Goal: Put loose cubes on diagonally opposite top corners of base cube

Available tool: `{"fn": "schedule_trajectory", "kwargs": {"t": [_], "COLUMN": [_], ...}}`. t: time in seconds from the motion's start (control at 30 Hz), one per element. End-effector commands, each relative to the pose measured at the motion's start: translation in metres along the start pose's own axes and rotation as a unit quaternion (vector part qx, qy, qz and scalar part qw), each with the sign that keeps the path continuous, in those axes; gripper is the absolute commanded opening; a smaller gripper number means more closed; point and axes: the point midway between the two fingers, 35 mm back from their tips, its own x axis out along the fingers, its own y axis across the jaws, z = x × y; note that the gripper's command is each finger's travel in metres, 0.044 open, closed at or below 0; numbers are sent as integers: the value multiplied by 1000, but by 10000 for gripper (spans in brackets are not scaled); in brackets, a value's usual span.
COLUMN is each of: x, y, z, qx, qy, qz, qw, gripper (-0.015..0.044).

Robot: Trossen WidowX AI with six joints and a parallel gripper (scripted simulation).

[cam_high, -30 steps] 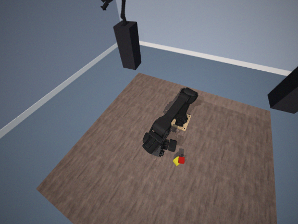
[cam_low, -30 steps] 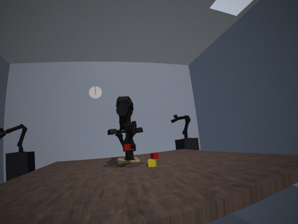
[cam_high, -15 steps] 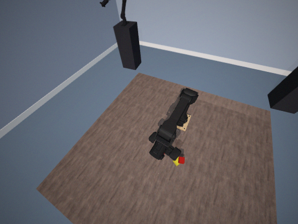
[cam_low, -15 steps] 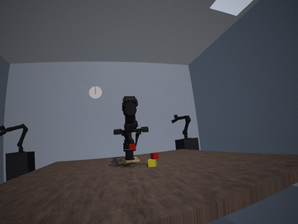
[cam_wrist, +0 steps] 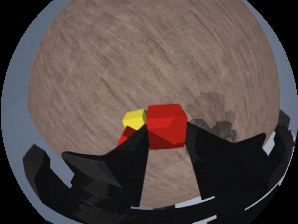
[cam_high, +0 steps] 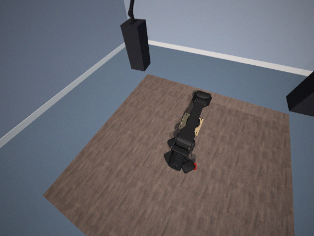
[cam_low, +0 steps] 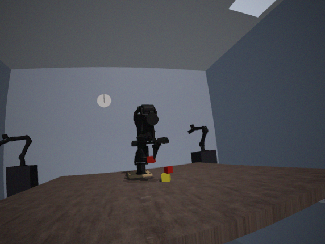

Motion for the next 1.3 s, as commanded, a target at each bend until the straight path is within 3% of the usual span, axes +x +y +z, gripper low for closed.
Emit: {"fn": "schedule_trajectory", "kwargs": {"t": [0.0, 0.6, 1.27], "x": [0, 1, 31], "y": [7, 37, 38], "z": [-4, -30, -33], "qx": [53, 288, 301], "qy": [-2, -1, 0], "qz": [0, 3, 3], "qw": [999, 958, 954], "gripper": [105, 105, 105]}}
